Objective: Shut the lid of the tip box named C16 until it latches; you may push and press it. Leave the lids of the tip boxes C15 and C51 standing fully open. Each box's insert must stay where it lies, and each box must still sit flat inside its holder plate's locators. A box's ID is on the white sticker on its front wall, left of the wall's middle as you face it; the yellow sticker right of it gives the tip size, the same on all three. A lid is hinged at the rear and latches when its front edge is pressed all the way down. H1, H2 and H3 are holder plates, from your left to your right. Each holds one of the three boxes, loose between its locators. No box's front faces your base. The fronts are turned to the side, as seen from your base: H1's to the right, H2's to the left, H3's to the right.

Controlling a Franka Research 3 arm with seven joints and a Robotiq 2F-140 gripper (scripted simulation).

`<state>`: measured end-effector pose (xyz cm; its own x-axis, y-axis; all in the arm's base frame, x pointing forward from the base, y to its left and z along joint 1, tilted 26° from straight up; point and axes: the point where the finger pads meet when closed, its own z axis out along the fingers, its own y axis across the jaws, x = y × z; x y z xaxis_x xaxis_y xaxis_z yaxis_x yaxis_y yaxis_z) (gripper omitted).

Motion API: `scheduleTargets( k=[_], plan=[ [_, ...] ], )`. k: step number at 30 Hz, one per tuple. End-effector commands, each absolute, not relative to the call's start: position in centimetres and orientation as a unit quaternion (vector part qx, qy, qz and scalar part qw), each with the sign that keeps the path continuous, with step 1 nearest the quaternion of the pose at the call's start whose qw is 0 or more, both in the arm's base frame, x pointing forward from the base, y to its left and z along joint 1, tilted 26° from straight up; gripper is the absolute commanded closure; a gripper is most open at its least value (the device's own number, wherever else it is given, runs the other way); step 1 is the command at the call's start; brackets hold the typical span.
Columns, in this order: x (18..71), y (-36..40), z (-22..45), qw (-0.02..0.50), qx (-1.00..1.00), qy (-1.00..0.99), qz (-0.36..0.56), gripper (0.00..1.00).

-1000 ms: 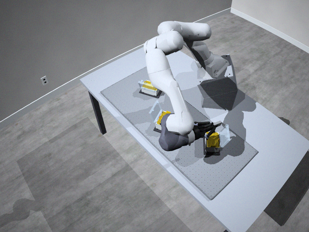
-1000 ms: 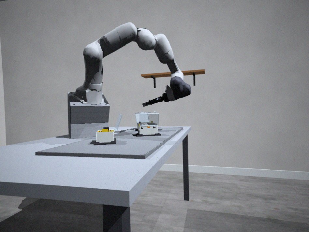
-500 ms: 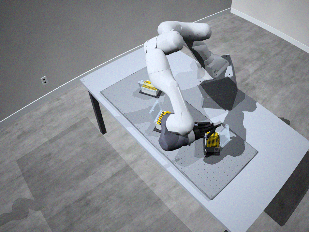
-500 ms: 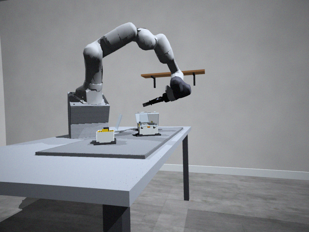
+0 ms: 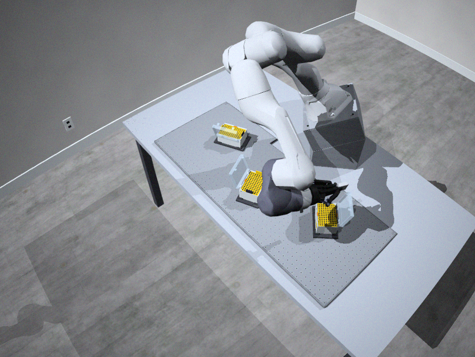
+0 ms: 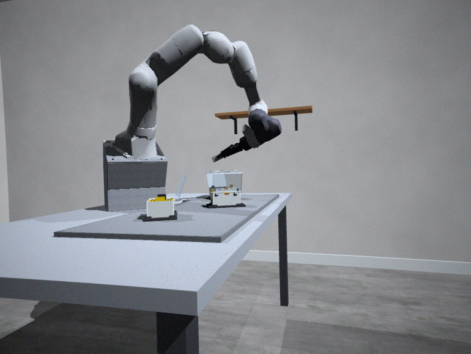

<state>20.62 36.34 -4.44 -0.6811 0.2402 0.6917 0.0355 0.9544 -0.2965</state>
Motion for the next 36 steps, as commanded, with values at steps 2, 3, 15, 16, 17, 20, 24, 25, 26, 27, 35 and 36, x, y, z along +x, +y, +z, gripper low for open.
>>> scheduleTargets(
  k=[2, 3, 15, 16, 17, 20, 24, 25, 26, 27, 35, 36],
  plan=[
    [20.4, 38.7, -6.3, 0.303, -0.128, -0.937, 0.114, 1.0],
    [20.0, 38.9, -6.5, 0.288, -0.133, -0.941, 0.114, 1.0],
    [16.0, 41.1, -8.7, 0.133, -0.187, -0.968, 0.105, 1.0],
    [15.7, 41.3, -8.9, 0.117, -0.192, -0.969, 0.104, 1.0],
    [15.3, 41.5, -9.1, 0.101, -0.197, -0.97, 0.102, 1.0],
    [14.4, 42.0, -9.6, 0.054, -0.212, -0.971, 0.099, 1.0],
    [14.4, 42.0, -9.6, 0.006, -0.227, -0.969, 0.095, 1.0],
    [14.4, 42.0, -9.6, 0.006, -0.227, -0.969, 0.095, 1.0],
    [14.4, 42.0, -9.6, -0.01, -0.231, -0.968, 0.094, 1.0],
    [14.4, 42.0, -9.6, -0.026, -0.236, -0.967, 0.093, 1.0],
    [14.4, 42.0, -9.6, -0.152, -0.27, -0.947, 0.081, 1.0],
    [14.4, 42.0, -9.6, -0.168, -0.274, -0.944, 0.08, 1.0]
  ],
)
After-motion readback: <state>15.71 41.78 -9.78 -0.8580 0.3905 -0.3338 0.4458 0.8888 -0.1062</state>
